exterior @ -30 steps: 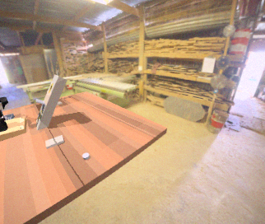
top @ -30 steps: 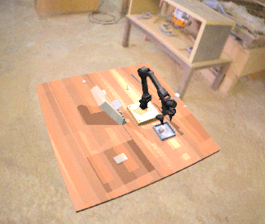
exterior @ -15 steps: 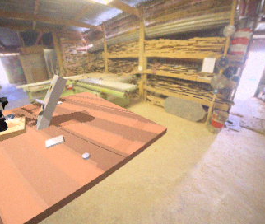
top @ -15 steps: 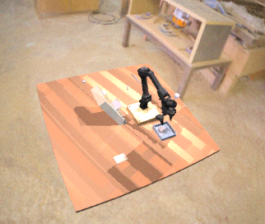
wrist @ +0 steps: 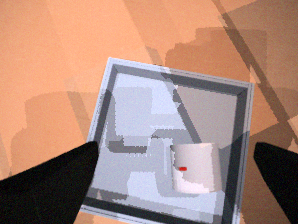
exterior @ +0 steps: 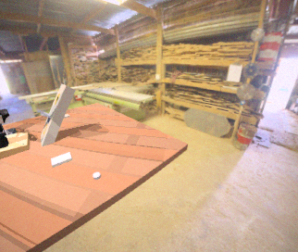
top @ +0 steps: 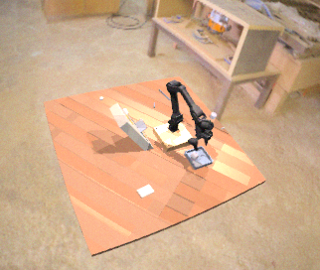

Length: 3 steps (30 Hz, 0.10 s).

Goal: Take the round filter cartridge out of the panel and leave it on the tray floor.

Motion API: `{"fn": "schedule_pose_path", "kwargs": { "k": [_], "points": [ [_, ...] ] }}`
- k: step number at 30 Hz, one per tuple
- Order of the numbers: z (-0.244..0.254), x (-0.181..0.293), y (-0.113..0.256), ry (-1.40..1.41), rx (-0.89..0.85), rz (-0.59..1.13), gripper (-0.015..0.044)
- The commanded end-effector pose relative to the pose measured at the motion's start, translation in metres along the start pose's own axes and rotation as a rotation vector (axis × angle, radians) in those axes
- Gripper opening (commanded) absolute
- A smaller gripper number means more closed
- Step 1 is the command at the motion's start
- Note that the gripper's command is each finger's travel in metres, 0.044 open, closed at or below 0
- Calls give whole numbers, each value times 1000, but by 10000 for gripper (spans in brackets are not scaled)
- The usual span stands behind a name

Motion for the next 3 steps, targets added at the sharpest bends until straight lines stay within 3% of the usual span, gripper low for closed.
{"fn": "schedule_pose_path", "kwargs": {
  "k": [1, 3],
  "points": [
    [0, 0, 0, 0, 0, -2, 440],
    [0, 0, 0, 0, 0, -2, 440]
  ]
}}
Point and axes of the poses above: the point midway between the two fingers, 35 mm back from their tips, its own y axis back along the fingers, its own z axis across the jaws, x = y × z, the point moved 8 cm from there along y, back along the fingers, and after that the axes turned 11 degrees about y, right-handed, at the moved point
